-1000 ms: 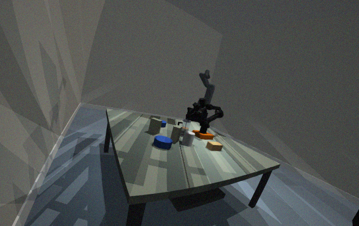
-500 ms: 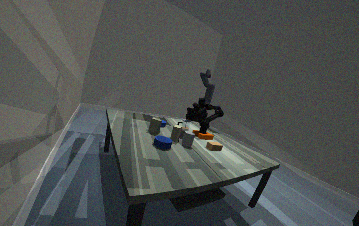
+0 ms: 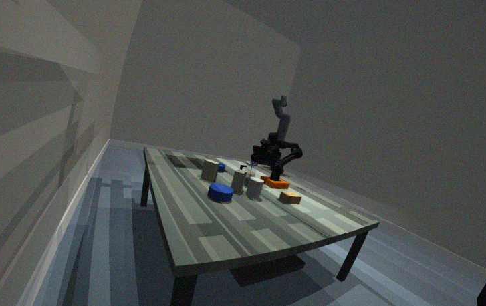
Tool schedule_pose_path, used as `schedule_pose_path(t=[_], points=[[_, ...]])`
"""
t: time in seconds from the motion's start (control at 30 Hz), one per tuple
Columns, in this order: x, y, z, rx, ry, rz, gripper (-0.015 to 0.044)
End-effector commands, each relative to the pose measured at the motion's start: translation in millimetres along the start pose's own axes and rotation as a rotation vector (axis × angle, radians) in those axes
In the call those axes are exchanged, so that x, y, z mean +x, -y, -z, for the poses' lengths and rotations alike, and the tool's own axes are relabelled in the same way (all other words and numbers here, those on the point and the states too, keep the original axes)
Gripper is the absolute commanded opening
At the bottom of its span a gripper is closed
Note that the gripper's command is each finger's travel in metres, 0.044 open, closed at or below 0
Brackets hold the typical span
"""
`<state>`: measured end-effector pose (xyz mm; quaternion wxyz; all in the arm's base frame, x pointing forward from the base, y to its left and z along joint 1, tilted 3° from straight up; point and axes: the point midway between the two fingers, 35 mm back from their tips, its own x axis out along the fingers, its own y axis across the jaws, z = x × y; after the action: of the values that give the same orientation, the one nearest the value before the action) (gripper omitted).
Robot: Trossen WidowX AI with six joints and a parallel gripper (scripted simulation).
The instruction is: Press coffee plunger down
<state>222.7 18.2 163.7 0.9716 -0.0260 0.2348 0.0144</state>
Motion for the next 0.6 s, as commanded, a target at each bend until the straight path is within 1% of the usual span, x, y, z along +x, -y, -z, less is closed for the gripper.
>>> schedule_pose_path(t=[0.0,0.57], points=[[3.8,0.0,7.2,-0.011,-0.025,0.002,0.0125],[2.2,0.1,-0.7,0.0,-0.001,0.0,0.0125]])
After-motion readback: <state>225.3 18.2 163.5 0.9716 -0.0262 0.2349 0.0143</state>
